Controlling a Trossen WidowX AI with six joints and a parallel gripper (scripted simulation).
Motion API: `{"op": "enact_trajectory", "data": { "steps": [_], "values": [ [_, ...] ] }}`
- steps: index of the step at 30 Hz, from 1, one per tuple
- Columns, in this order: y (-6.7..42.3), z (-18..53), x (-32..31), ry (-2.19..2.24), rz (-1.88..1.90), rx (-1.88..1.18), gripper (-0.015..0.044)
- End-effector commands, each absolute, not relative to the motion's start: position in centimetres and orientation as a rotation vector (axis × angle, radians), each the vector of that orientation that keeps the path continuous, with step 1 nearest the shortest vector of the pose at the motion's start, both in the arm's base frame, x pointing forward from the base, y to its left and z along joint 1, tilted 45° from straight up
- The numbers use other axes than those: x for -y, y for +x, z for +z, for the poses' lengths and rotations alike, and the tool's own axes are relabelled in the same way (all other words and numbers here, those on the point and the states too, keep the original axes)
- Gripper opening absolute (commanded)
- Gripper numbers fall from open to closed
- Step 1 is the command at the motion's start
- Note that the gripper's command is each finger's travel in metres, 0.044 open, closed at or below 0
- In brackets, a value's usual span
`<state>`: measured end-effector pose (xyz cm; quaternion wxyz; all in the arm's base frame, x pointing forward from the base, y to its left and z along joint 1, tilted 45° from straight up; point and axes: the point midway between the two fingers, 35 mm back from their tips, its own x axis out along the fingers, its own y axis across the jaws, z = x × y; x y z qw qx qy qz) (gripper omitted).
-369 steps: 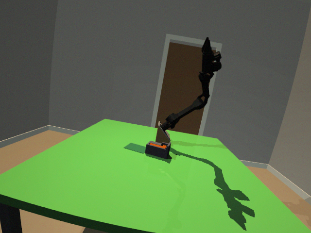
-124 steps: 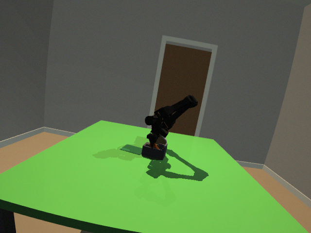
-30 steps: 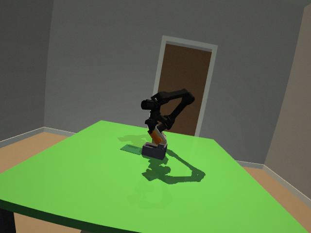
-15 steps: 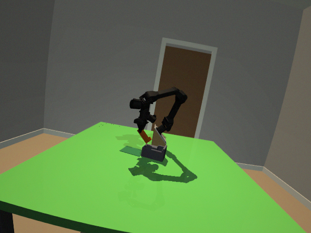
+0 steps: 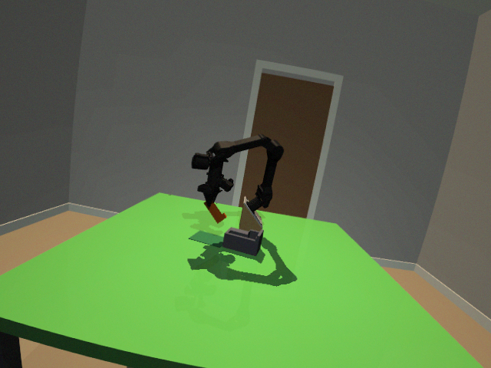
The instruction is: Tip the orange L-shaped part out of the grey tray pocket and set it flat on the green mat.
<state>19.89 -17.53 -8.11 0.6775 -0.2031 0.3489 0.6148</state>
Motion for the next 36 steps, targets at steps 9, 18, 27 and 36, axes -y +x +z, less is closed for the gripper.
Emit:
{"op": "enact_trajectory", "data": {
  "steps": [9,18,27,36],
  "values": [
    [19.9,-9.2,17.1,-0.466,1.387,-0.782,0.0000],
    [19.9,-10.2,16.1,-0.466,1.387,-0.781,0.0000],
    [19.9,-11.2,15.1,-0.466,1.387,-0.781,0.0000],
    [19.9,-12.2,14.2,-0.466,1.387,-0.780,0.0000]
  ]
}}
